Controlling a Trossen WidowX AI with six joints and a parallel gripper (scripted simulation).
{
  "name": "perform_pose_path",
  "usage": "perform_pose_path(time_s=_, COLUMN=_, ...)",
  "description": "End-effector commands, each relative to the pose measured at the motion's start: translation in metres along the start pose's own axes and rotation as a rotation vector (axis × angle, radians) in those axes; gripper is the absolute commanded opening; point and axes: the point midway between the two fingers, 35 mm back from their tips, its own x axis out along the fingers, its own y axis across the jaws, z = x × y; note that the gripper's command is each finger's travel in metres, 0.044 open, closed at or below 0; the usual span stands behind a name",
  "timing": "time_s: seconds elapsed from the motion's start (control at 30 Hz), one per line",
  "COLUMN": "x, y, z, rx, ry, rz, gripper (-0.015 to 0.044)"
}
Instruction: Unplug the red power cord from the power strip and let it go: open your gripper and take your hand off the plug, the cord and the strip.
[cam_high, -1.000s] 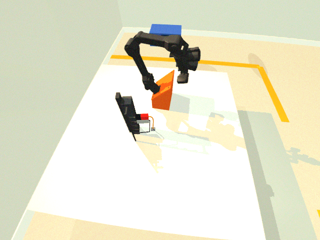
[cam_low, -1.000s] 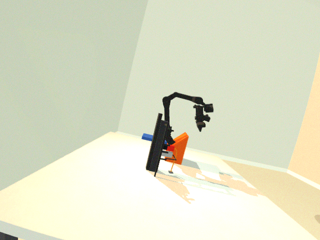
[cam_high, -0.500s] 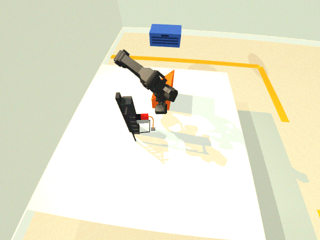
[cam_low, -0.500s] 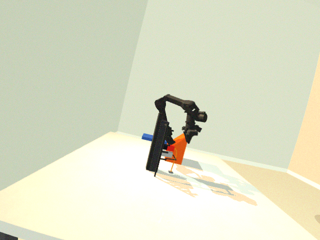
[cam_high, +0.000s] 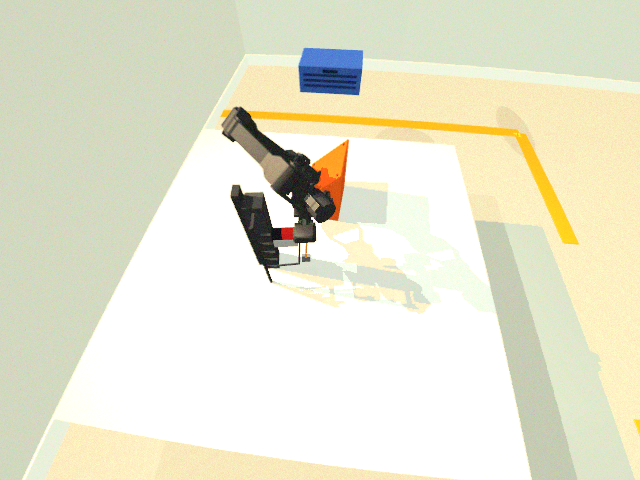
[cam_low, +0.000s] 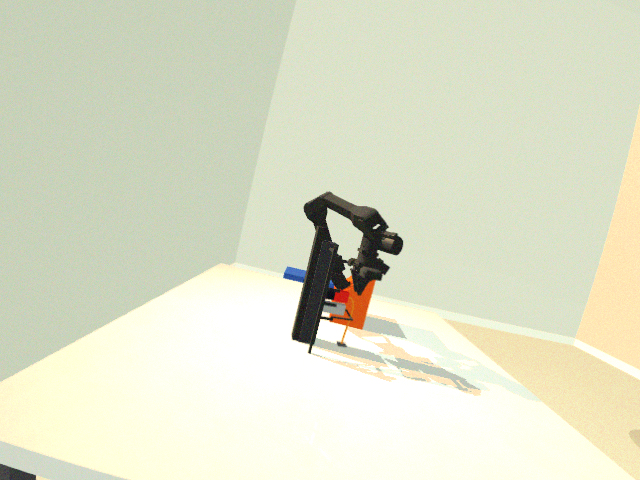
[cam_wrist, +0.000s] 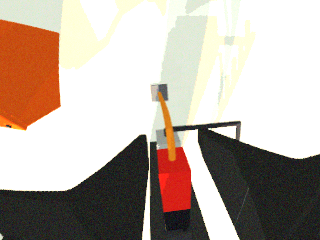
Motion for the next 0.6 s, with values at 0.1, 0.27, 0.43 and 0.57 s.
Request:
perform_pose_path(time_s=0.1, x=0.0, y=-0.001, z=-0.01, rx=-0.005, ry=0.005, rz=0.0, gripper=0.016)
perform_pose_path(time_s=0.27, x=0.0, y=-0.001, z=-0.019, rx=-0.005, ry=0.005, rz=0.0, gripper=0.016)
perform_pose_path(time_s=0.43, x=0.0, y=-0.001, z=-0.027, rx=-0.005, ry=0.006, rz=0.0, gripper=0.016)
perform_pose_path(time_s=0.57, x=0.0, y=-0.001, z=-0.033, rx=-0.005, ry=0.006, rz=0.0, gripper=0.016)
